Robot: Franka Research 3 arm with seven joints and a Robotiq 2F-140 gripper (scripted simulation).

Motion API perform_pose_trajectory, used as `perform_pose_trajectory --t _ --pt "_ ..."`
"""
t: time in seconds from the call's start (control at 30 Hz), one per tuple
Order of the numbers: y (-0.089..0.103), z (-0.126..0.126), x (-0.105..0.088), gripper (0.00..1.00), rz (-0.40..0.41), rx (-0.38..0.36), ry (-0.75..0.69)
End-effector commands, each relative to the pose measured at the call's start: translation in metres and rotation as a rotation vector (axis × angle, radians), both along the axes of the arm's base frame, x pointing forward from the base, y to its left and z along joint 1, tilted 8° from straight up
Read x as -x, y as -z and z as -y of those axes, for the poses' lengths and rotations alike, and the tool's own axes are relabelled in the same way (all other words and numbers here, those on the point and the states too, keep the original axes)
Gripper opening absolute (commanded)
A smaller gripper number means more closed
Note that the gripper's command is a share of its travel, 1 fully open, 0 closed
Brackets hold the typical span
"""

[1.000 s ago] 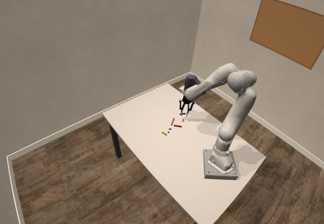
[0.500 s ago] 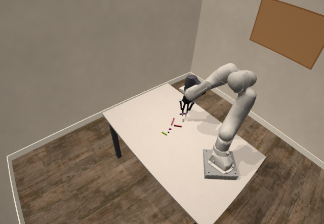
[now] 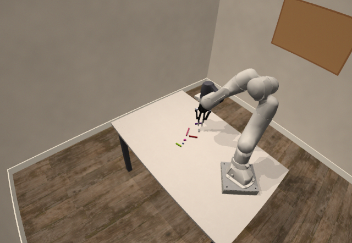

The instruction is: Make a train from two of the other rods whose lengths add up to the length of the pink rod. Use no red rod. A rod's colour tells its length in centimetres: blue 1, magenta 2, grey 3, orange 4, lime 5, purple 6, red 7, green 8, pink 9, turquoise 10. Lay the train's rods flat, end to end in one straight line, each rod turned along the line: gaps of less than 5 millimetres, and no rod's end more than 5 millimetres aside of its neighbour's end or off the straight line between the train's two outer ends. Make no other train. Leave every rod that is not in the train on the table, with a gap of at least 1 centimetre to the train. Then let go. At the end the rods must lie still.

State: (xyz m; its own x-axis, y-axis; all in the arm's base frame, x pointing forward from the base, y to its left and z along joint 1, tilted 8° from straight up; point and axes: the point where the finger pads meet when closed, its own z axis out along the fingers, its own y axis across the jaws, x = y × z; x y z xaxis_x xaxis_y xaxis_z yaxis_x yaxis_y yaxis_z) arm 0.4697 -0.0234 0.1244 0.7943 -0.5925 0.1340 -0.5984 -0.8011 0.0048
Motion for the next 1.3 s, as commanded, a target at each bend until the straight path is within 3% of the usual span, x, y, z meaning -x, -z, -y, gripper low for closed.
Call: perform_pose_trajectory --t 0.0,1.27 --pt "0.001 -0.001 0.0 0.15 0.0 -0.001 -0.008" --pt "0.043 0.003 -0.004 0.15 -0.001 -0.001 -0.008"
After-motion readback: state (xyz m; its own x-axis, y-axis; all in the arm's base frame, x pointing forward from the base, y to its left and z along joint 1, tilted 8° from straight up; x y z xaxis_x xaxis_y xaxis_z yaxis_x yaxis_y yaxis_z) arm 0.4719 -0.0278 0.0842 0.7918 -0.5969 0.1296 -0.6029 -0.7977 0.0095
